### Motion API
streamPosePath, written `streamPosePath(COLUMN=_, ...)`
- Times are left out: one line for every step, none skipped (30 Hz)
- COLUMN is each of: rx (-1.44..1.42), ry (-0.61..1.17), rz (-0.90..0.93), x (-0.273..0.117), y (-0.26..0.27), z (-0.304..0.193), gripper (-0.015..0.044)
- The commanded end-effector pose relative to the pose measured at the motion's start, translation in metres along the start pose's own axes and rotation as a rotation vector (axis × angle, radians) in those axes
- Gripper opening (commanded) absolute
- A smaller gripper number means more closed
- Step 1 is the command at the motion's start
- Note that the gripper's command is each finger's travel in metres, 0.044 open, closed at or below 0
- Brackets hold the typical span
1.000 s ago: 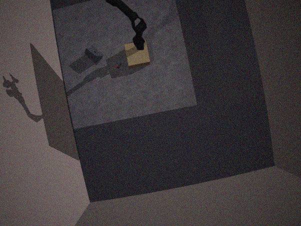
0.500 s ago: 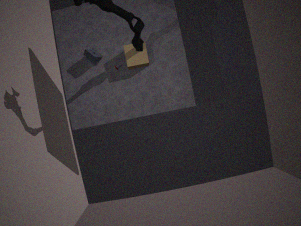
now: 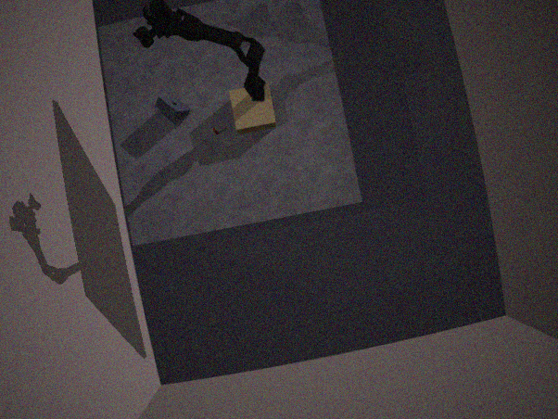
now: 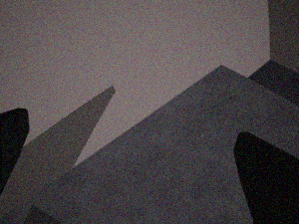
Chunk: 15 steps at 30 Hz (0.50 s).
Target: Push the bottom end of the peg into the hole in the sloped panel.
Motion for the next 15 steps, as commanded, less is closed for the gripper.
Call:
streamPosePath(rx=-0.029, ry=0.059, rz=0.021, x=0.006, y=0.012, z=-0.017, gripper=0.0440)
streamPosePath(rx=-0.037, ry=0.077, rz=0.028, x=0.007, y=0.016, z=-0.022, gripper=0.0440)
streamPosePath(rx=-0.045, ry=0.095, rz=0.036, x=0.009, y=0.020, z=-0.027, gripper=0.0440)
streamPosePath(rx=-0.053, ry=0.113, rz=0.043, x=0.010, y=0.023, z=-0.032, gripper=0.0440)
streamPosePath(rx=-0.061, ry=0.131, rz=0.051, x=0.011, y=0.027, z=-0.037, gripper=0.0440)
streamPosePath(rx=-0.070, ry=0.149, rz=0.058, x=0.012, y=0.031, z=-0.042, gripper=0.0440)
streamPosePath(rx=-0.079, ry=0.167, rz=0.065, x=0.013, y=0.035, z=-0.048, gripper=0.0440)
streamPosePath(rx=-0.087, ry=0.185, rz=0.073, x=0.014, y=0.038, z=-0.053, gripper=0.0440)
streamPosePath(rx=-0.097, ry=0.202, rz=0.080, x=0.015, y=0.042, z=-0.058, gripper=0.0440)
streamPosePath(rx=-0.106, ry=0.220, rz=0.087, x=0.016, y=0.046, z=-0.063, gripper=0.0440)
streamPosePath(rx=-0.115, ry=0.238, rz=0.095, x=0.016, y=0.049, z=-0.069, gripper=0.0440)
streamPosePath(rx=-0.125, ry=0.256, rz=0.102, x=0.017, y=0.053, z=-0.074, gripper=0.0440)
streamPosePath(rx=-0.135, ry=0.273, rz=0.110, x=0.017, y=0.056, z=-0.079, gripper=0.0440)
streamPosePath(rx=-0.144, ry=0.290, rz=0.117, x=0.018, y=0.060, z=-0.084, gripper=0.0440)
streamPosePath(rx=-0.153, ry=0.307, rz=0.125, x=0.018, y=0.064, z=-0.089, gripper=0.0440)
Point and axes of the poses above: the point midway between the two fingers, 35 mm back from their tips, its own x axis out along the fingers, its own y axis across the jaws, z = x × y, the point moved 4 cm from there along -x, back along the fingers, and after that the axes turned 14 degrees about -x, right-handed, at the moved point
